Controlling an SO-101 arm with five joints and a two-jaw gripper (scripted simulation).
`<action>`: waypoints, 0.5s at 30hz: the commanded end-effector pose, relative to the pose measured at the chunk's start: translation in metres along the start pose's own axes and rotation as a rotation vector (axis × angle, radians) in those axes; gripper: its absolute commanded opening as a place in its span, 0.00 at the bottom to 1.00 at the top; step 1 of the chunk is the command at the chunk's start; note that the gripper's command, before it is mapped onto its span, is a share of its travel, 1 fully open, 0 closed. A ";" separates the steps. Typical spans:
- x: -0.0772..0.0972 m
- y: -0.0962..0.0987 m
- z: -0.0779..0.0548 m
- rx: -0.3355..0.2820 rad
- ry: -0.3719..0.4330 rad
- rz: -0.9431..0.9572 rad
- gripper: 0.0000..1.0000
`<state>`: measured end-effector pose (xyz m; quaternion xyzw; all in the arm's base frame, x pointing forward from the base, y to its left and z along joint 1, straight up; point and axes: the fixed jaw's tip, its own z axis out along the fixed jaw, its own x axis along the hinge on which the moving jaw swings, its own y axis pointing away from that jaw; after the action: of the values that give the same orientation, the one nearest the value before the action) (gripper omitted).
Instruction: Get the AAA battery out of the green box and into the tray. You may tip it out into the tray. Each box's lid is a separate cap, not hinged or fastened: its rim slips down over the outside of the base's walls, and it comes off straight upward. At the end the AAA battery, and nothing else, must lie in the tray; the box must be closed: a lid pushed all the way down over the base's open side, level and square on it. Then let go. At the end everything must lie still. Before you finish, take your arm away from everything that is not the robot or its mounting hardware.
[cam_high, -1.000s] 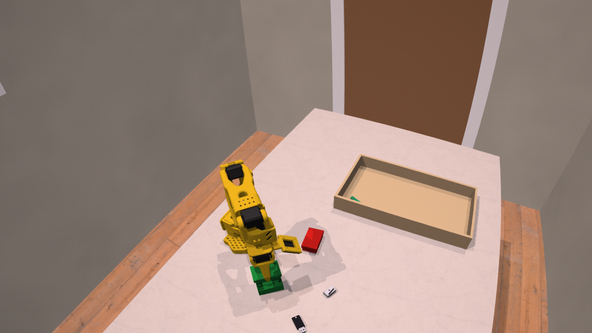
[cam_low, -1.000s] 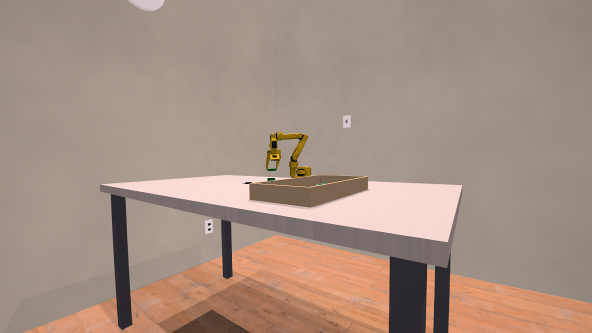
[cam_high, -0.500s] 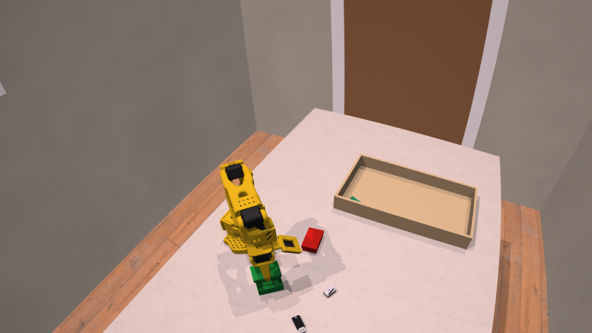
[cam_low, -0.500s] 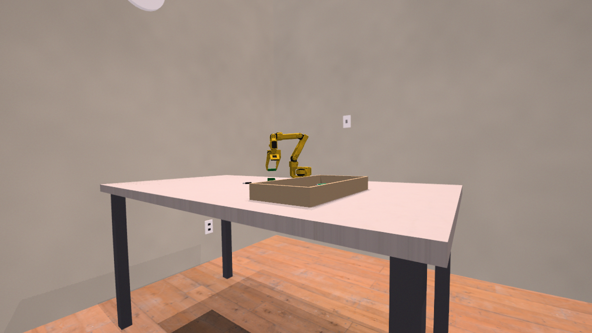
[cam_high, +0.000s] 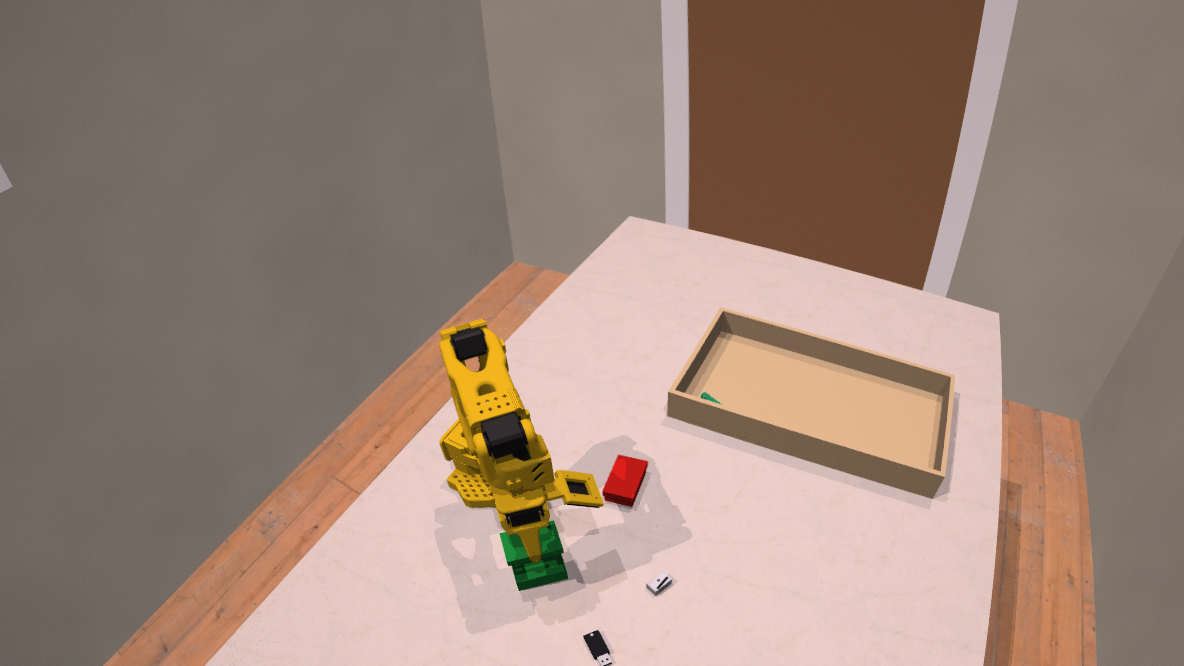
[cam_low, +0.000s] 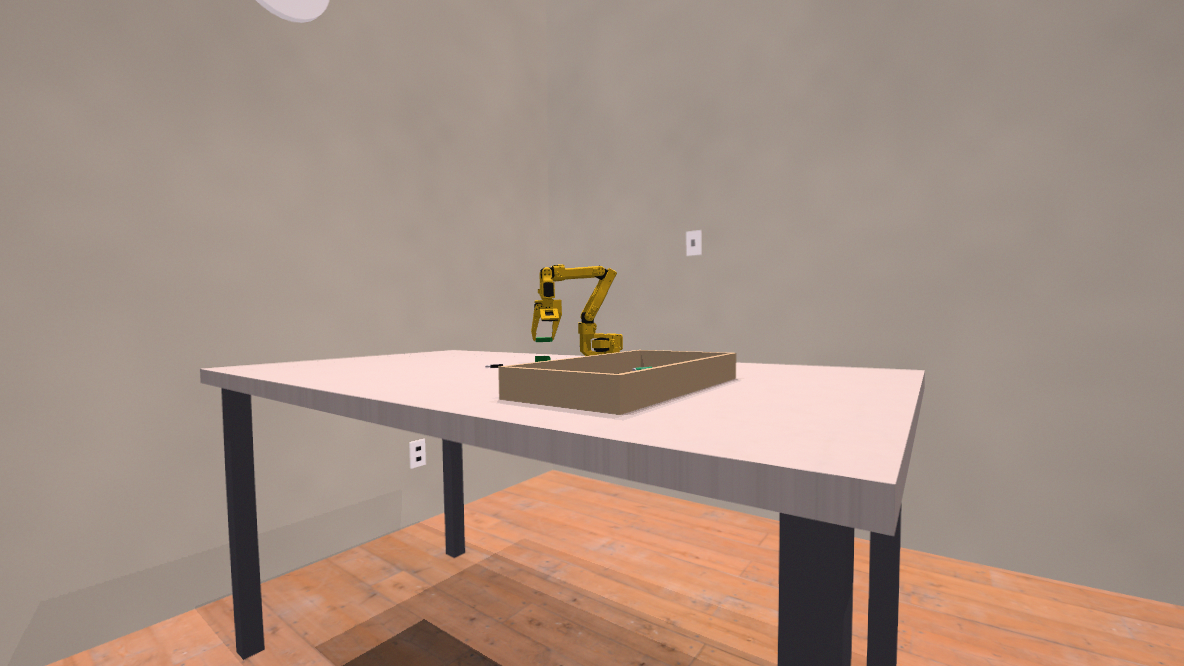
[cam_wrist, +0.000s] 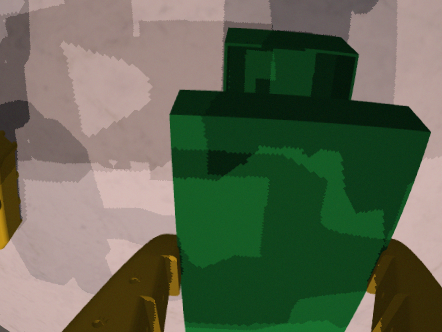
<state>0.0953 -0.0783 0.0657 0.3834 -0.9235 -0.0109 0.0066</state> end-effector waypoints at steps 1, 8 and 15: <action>0.001 -0.004 -0.003 0.025 -0.004 0.002 0.22; 0.000 -0.005 -0.003 0.025 -0.004 0.002 0.22; 0.000 -0.006 -0.003 0.025 -0.004 0.002 0.22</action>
<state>0.0946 -0.0777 0.0639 0.3833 -0.9234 -0.0192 0.0110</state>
